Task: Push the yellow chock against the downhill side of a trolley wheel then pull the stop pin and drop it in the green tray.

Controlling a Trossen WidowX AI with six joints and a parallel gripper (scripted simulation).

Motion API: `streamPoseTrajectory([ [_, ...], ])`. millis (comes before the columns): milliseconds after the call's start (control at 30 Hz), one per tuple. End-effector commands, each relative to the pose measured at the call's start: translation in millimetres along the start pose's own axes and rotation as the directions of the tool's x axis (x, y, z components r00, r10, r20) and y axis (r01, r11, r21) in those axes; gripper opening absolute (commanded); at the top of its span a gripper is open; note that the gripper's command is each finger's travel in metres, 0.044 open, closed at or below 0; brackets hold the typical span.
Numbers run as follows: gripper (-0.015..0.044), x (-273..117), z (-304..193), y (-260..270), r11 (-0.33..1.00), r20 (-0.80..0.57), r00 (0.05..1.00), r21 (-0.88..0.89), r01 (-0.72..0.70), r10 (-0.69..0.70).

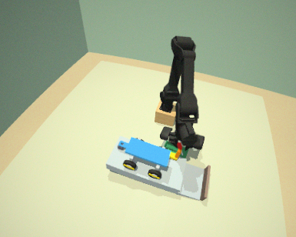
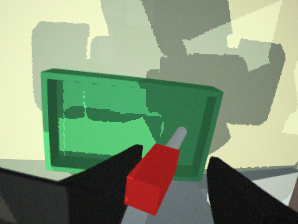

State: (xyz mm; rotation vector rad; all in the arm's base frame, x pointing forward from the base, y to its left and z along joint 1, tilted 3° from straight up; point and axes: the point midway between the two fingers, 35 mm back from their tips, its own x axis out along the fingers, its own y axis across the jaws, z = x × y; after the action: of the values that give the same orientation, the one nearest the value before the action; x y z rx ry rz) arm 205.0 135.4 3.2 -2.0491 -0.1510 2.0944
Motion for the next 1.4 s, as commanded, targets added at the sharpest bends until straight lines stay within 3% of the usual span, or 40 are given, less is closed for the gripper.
streamPoseTrajectory([
  [0, 0.0190, 1, 0, 3, 1.000, -0.001, 1.000, -0.002, 0.005, -0.005],
  [1367, 0.0190, 10, 0, 29, 1.000, -0.001, 1.000, -0.001, 0.002, -0.002],
])
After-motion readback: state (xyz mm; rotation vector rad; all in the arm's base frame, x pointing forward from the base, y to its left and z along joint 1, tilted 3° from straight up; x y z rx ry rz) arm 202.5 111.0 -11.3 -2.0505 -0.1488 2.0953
